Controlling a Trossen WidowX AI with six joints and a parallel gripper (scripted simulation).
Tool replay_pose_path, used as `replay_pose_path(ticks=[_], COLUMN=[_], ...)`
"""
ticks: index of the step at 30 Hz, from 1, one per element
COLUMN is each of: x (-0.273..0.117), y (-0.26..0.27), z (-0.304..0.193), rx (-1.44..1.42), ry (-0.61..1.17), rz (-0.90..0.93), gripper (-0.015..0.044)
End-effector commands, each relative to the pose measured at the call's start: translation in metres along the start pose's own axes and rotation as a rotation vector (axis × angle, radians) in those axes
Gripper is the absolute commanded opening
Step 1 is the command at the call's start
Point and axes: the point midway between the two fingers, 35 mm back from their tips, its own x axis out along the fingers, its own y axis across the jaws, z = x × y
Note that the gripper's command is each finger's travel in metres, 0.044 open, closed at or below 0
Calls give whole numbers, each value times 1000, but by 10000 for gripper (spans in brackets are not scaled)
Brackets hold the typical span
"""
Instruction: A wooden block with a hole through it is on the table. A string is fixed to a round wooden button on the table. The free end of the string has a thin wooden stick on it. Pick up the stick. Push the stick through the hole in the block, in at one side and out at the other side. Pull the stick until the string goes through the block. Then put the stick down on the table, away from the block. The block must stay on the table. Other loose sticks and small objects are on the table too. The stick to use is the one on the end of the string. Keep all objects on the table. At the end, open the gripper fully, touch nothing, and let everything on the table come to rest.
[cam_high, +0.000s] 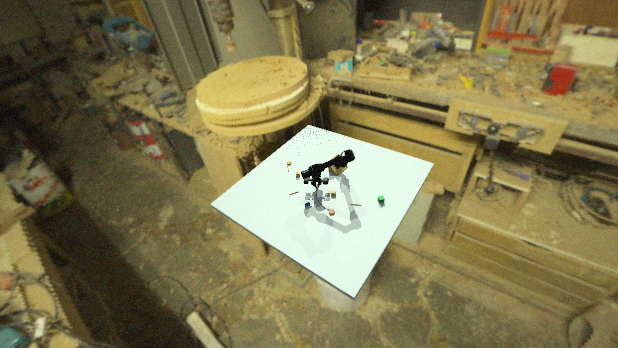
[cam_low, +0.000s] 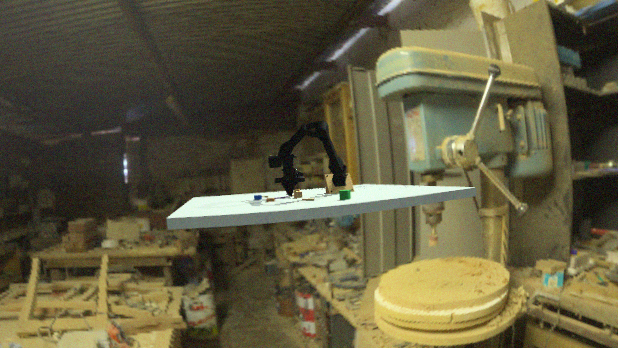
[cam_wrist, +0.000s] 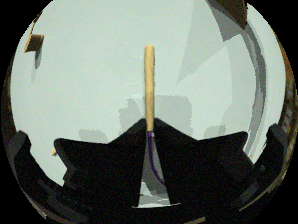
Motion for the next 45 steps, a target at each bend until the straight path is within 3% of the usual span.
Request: replay_pose_path(ticks=[1, 45], x=[0, -56], y=[0, 1], z=[0, 0], rx=[0, 1], ry=[0, -2], rz=[0, 3], gripper=[0, 0])
